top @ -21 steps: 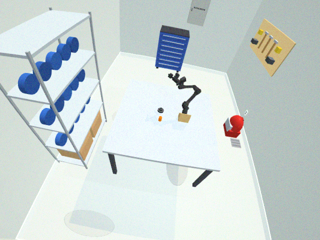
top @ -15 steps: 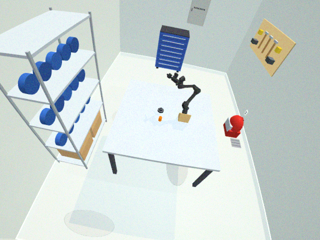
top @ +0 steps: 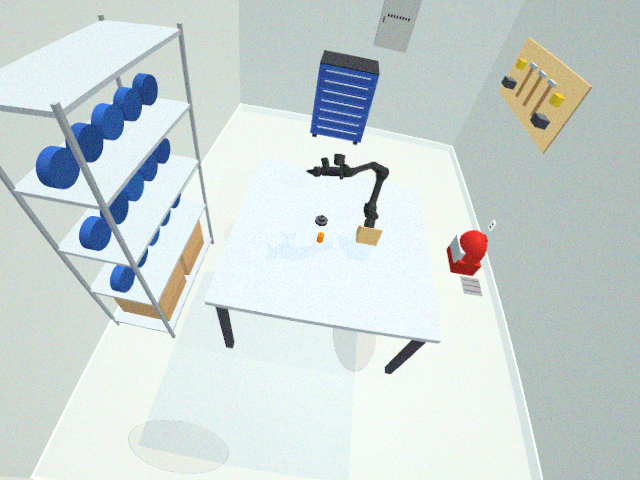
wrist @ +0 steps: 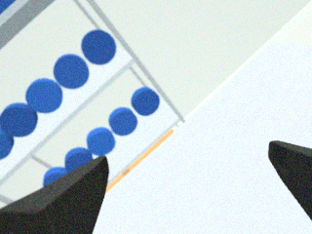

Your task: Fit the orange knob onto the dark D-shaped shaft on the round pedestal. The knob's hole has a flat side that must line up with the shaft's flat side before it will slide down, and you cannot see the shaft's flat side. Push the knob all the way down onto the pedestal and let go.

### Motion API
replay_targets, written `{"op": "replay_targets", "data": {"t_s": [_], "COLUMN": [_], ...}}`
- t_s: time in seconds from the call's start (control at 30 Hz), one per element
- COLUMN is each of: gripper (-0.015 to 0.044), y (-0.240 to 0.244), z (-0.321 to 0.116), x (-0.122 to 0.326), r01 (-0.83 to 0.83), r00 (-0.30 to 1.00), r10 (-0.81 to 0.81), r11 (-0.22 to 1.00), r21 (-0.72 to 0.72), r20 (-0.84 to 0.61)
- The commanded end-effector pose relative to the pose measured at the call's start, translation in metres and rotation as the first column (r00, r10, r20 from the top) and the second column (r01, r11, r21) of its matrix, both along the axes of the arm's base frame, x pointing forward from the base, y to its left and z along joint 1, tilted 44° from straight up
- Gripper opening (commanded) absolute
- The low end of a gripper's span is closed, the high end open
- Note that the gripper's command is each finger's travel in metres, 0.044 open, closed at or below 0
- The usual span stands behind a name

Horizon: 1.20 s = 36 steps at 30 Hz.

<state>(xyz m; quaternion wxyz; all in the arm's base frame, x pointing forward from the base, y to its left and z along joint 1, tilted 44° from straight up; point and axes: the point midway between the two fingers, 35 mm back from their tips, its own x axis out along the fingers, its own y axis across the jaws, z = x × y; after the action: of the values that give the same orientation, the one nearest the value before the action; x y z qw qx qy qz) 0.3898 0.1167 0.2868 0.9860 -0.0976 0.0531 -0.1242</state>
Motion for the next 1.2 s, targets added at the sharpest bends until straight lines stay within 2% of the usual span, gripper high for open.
{"op": "replay_targets", "data": {"t_s": [0.0,0.27,0.53,0.77,1.17], "gripper": [0.044,0.044,0.044,0.044,0.044], "y": [0.033,0.058,0.054,0.036,0.031], "z": [-0.07,-0.179,-0.263,-0.302,-0.313], "x": [0.01,-0.009,-0.061,-0.116,-0.111], "r01": [-0.058,-0.082,-0.06,-0.048,-0.049], "r00": [0.969,0.792,0.497,0.208,0.198], "r10": [0.049,0.005,-0.185,-0.442,-0.453], "r11": [0.998,0.992,0.968,0.886,0.881], "r21": [-0.028,-0.098,-0.246,-0.46,-0.47], "r20": [-0.243,-0.611,-0.848,-0.873,-0.87]}}
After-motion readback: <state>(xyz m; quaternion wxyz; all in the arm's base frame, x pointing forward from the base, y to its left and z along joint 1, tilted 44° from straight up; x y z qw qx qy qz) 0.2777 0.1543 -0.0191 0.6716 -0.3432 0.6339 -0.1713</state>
